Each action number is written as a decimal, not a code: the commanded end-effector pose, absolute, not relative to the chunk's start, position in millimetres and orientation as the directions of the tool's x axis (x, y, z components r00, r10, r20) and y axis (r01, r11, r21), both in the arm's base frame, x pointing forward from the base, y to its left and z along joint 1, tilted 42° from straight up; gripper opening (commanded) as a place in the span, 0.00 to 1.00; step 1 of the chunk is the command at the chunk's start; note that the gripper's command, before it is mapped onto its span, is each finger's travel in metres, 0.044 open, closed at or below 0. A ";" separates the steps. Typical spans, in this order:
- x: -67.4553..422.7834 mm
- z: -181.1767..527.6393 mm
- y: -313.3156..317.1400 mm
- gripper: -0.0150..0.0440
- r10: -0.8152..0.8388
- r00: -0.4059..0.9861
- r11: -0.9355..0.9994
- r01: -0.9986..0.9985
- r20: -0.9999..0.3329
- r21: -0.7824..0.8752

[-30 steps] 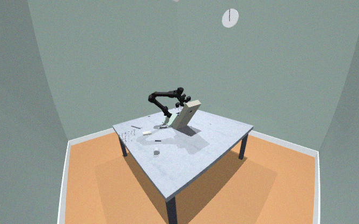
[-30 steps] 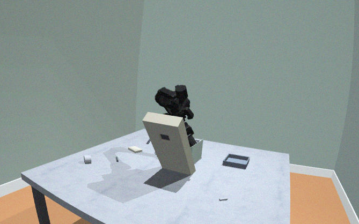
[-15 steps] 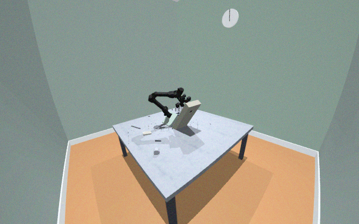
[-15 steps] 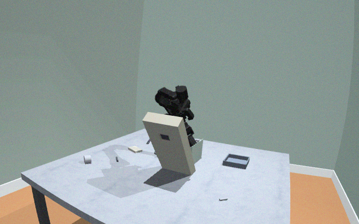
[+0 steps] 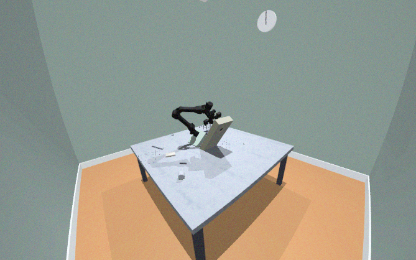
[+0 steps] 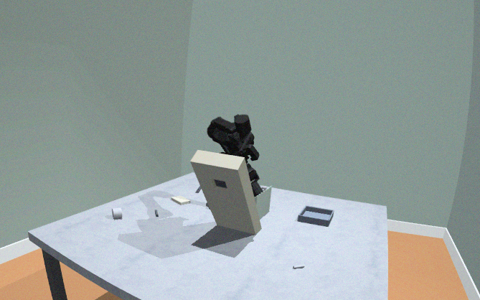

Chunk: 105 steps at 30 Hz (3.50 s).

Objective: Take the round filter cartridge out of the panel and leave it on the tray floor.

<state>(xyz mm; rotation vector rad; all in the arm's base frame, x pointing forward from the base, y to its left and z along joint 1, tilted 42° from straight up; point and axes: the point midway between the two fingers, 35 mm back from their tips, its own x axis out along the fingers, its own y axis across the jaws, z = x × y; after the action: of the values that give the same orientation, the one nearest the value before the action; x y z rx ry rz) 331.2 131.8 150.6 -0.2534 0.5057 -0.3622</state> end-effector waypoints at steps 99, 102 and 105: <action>346.6 141.2 124.5 0.25 -0.394 0.814 0.765 0.548 -0.427 0.339; 346.8 141.1 124.4 0.25 -0.394 0.814 0.707 0.566 -0.427 0.424; 346.9 141.1 124.4 0.25 -0.394 0.814 0.642 0.577 -0.427 0.505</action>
<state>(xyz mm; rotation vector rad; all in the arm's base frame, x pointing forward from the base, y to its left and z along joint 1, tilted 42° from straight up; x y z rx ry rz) 342.4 126.2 144.5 0.5642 0.3086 -0.5423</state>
